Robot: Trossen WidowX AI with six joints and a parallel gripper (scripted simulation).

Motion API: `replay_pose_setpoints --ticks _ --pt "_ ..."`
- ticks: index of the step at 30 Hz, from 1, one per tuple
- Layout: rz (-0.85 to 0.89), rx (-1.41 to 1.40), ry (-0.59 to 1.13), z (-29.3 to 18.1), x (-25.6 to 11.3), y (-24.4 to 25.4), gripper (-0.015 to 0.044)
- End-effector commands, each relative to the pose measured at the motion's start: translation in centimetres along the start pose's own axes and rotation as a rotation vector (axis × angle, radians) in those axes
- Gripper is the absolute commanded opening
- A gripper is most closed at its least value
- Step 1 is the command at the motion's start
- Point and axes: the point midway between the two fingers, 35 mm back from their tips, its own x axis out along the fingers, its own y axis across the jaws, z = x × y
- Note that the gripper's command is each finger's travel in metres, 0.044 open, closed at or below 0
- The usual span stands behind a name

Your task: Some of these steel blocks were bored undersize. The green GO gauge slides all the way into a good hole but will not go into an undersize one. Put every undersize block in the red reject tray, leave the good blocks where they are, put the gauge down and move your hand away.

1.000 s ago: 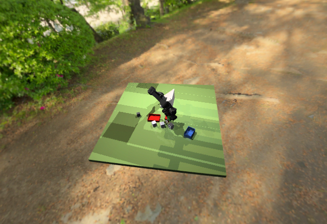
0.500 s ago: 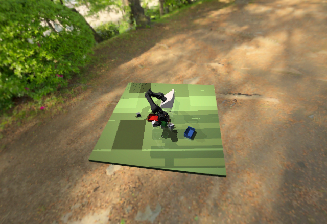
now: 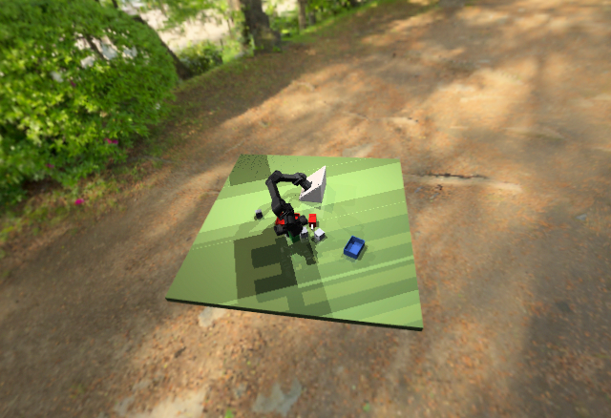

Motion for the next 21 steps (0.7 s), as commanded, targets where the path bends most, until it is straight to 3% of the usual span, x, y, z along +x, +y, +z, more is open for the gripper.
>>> replay_pose_setpoints --ticks 1,21 --pt "-0.008 0.007 -0.003 0.0 0.6 0.0 0.0000" --pt "-0.010 0.009 -0.002 0.6 4.8 -0.1 0.0000"
